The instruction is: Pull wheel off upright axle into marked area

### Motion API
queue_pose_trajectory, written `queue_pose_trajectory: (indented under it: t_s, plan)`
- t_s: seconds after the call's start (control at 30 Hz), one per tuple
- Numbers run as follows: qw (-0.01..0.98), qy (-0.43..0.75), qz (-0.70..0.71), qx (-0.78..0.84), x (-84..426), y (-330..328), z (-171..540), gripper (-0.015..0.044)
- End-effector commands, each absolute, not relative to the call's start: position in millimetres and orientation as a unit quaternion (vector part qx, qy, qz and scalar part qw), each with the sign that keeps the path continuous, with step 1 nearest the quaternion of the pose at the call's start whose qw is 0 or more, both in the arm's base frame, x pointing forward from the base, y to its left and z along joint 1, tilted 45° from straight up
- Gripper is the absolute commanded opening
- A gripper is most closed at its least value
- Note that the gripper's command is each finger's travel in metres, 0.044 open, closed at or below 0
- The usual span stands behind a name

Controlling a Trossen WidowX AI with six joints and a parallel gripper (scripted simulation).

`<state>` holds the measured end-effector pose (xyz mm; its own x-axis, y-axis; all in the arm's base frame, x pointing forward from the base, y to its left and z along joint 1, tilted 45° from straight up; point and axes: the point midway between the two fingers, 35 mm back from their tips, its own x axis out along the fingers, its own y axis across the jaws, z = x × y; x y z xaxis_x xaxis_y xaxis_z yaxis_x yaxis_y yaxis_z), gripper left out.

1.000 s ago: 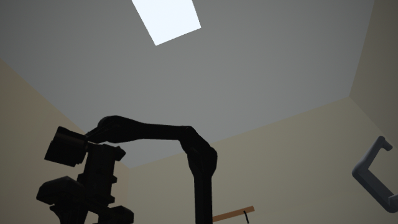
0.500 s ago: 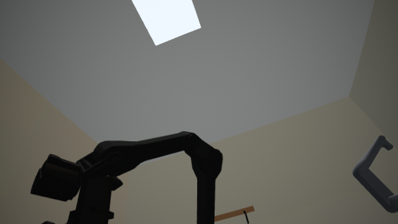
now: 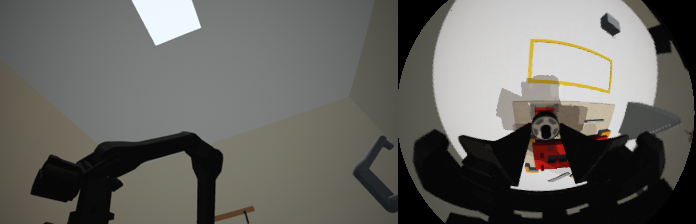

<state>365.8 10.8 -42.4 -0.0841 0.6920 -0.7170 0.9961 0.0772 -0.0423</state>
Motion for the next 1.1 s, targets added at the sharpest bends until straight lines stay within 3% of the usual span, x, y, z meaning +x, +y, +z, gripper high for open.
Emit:
queue_pose_trajectory:
  t_s: [0.0,0.13,1.07]
  plan:
    - [0.273,0.682,-0.279,0.619,365.6,10.6,-41.9,0.0083]
    - [0.273,0.682,-0.279,0.619,365.8,9.8,-41.1,0.0]
    - [0.273,0.681,-0.279,0.62,366.9,3.3,-34.7,0.0]
